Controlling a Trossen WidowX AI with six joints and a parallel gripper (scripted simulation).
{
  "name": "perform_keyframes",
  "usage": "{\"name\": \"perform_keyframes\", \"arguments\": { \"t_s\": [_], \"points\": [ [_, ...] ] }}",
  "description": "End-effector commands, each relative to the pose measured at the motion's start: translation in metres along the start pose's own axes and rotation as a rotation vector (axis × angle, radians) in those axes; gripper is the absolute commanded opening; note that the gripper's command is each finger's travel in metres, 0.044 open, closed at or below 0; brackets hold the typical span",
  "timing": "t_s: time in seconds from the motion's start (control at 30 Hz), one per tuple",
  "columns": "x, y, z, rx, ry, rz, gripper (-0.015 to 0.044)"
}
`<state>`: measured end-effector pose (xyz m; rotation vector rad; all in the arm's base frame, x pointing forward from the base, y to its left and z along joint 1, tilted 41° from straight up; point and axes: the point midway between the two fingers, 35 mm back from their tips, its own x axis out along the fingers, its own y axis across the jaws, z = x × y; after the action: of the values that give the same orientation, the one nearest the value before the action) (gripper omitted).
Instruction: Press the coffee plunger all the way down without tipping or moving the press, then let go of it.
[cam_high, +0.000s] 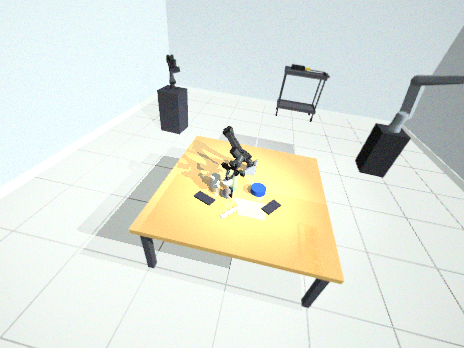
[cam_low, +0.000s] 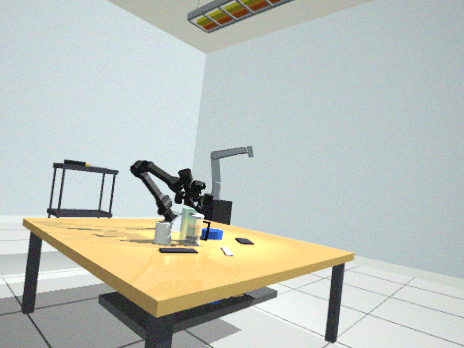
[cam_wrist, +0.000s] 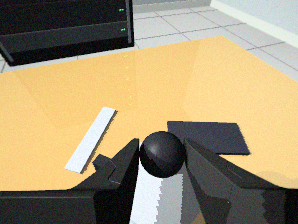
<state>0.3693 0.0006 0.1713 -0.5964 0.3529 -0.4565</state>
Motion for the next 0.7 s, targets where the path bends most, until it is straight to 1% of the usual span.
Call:
{"name": "perform_keyframes", "arguments": {
  "t_s": [0.0, 0.4, 0.67],
  "points": [
    [0.0019, 0.0001, -0.0031, -0.012, 0.013, -0.006, 0.0123],
    [0.0003, 0.0003, 0.0000, -0.001, 0.001, 0.000, 0.0123],
    [0.0003, 0.0003, 0.0000, -0.001, 0.001, 0.000, 0.0333]
  ]
}}
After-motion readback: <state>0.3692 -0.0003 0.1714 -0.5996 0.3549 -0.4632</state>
